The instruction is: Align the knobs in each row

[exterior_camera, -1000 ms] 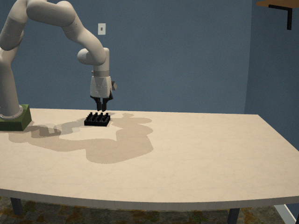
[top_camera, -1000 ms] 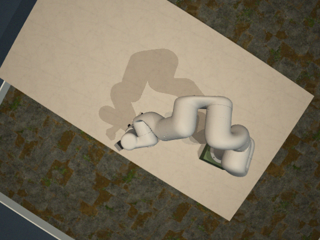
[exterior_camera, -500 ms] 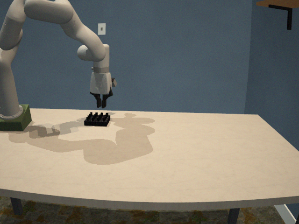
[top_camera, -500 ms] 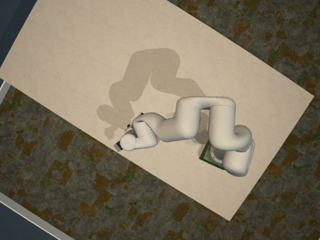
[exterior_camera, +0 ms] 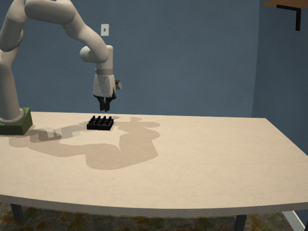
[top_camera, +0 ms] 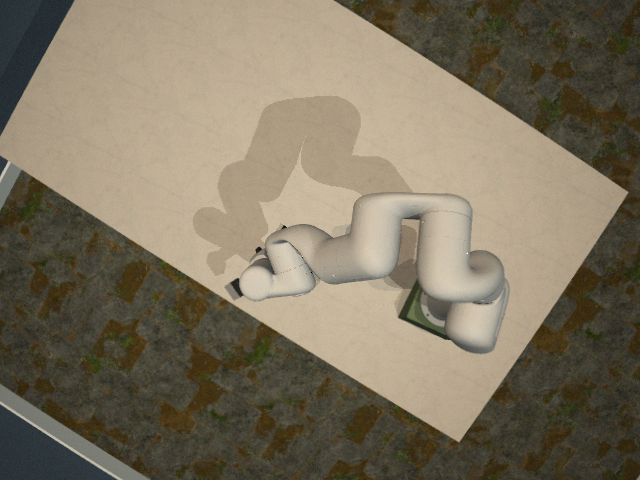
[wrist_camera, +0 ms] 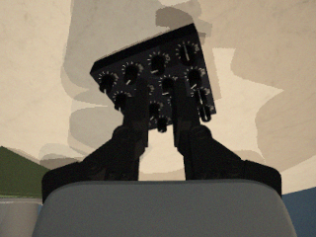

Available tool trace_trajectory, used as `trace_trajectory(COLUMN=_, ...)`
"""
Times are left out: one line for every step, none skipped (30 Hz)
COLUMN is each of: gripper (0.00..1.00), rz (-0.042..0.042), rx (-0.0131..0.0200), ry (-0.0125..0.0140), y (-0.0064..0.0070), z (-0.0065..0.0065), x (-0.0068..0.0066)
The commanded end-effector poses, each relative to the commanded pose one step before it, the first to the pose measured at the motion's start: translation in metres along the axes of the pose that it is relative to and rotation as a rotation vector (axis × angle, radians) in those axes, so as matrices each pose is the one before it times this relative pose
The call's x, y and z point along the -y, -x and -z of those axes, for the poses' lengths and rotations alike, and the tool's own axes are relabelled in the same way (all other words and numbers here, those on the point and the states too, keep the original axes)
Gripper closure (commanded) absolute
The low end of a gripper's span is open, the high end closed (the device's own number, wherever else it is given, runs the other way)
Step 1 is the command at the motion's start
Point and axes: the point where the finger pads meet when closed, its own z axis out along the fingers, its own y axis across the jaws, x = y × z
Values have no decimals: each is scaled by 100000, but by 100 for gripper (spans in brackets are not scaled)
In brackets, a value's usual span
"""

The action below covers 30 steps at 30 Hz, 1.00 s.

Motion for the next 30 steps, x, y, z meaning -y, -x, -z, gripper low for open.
trace_trajectory(gripper=81, rz=-15610, rx=-126, ry=495, y=76, z=377, x=-547)
trace_trajectory(gripper=81, rz=-3253, rx=36, ry=-2, y=29, z=43, x=-96)
trace_trajectory(gripper=81, rz=-3366, rx=34, ry=-1, y=26, z=45, x=-101)
trace_trajectory(gripper=81, rz=-3347, rx=30, ry=0, y=23, z=46, x=-101)
trace_trajectory(gripper=81, rz=-3310, rx=27, ry=1, y=19, z=46, x=-101)
trace_trajectory(gripper=81, rz=-3291, rx=23, ry=2, y=15, z=47, x=-101)
trace_trajectory(gripper=81, rz=-3279, rx=19, ry=2, y=11, z=48, x=-101)
trace_trajectory(gripper=81, rz=-3275, rx=16, ry=2, y=7, z=49, x=-101)
trace_trajectory(gripper=81, rz=-3277, rx=12, ry=2, y=3, z=50, x=-102)
trace_trajectory(gripper=81, rz=-3275, rx=9, ry=2, y=0, z=51, x=-102)
trace_trajectory(gripper=81, rz=0, rx=0, ry=0, y=0, z=0, x=0)
trace_trajectory(gripper=81, rz=0, rx=0, ry=0, y=0, z=0, x=0)
trace_trajectory(gripper=81, rz=-9291, rx=7, ry=2, y=-13, z=150, x=-289)
trace_trajectory(gripper=81, rz=-2075, rx=-2, ry=-1, y=-9, z=35, x=-64)
trace_trajectory(gripper=81, rz=-2162, rx=-3, ry=-1, y=-11, z=37, x=-66)
trace_trajectory(gripper=81, rz=-2916, rx=-7, ry=-2, y=-17, z=50, x=-89)
trace_trajectory(gripper=81, rz=-3291, rx=-11, ry=-4, y=-23, z=57, x=-100)
trace_trajectory(gripper=81, rz=-3338, rx=-14, ry=-6, y=-27, z=59, x=-101)
trace_trajectory(gripper=81, rz=-3308, rx=-17, ry=-8, y=-30, z=60, x=-99)
trace_trajectory(gripper=81, rz=-3284, rx=-19, ry=-10, y=-34, z=60, x=-97)
trace_trajectory(gripper=81, rz=-3281, rx=-22, ry=-12, y=-37, z=61, x=-96)
trace_trajectory(gripper=81, rz=-3278, rx=-24, ry=-15, y=-41, z=62, x=-94)
trace_trajectory(gripper=81, rz=-3275, rx=-27, ry=-17, y=-44, z=63, x=-92)
trace_trajectory(gripper=81, rz=-3278, rx=-29, ry=-20, y=-48, z=64, x=-91)
trace_trajectory(gripper=81, rz=-3275, rx=-31, ry=-23, y=-51, z=65, x=-89)
trace_trajectory(gripper=81, rz=-3278, rx=-33, ry=-26, y=-54, z=66, x=-87)
trace_trajectory(gripper=81, rz=-3277, rx=-35, ry=-29, y=-57, z=67, x=-85)
trace_trajectory(gripper=81, rz=0, rx=0, ry=0, y=0, z=0, x=0)
trace_trajectory(gripper=81, rz=0, rx=0, ry=0, y=0, z=0, x=0)
trace_trajectory(gripper=81, rz=-5596, rx=-63, ry=-57, y=-103, z=116, x=-142)
